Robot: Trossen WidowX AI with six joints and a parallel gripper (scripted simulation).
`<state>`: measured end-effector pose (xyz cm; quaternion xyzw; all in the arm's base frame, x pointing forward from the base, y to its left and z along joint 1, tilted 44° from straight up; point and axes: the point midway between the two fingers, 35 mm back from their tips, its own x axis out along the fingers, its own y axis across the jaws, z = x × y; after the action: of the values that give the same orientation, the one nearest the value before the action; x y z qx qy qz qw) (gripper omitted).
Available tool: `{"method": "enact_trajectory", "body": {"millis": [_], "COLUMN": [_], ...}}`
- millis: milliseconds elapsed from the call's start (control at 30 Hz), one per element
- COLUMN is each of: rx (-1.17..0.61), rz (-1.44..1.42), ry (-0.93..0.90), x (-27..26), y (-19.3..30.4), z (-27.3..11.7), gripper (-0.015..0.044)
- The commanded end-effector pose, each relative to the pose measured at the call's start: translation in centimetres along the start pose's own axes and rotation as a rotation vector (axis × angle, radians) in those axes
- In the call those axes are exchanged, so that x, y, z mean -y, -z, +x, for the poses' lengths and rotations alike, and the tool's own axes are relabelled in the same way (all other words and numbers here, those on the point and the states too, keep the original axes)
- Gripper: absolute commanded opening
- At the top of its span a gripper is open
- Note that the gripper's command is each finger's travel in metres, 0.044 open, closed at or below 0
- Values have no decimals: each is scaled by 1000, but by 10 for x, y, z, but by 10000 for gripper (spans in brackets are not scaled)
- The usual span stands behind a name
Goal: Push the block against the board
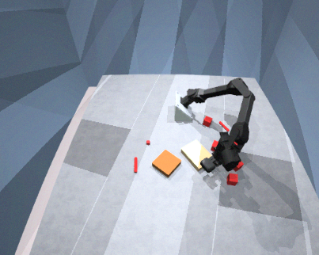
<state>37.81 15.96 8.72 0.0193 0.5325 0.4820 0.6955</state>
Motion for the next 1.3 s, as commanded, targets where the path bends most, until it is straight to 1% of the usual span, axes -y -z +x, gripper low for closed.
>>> {"method": "enact_trajectory", "body": {"millis": [0,1267], "rx": [6,3], "rz": [6,7], "ry": [1,2], "x": [1,4], "y": [3,43], "z": [-1,-2], "gripper": [0,0]}}
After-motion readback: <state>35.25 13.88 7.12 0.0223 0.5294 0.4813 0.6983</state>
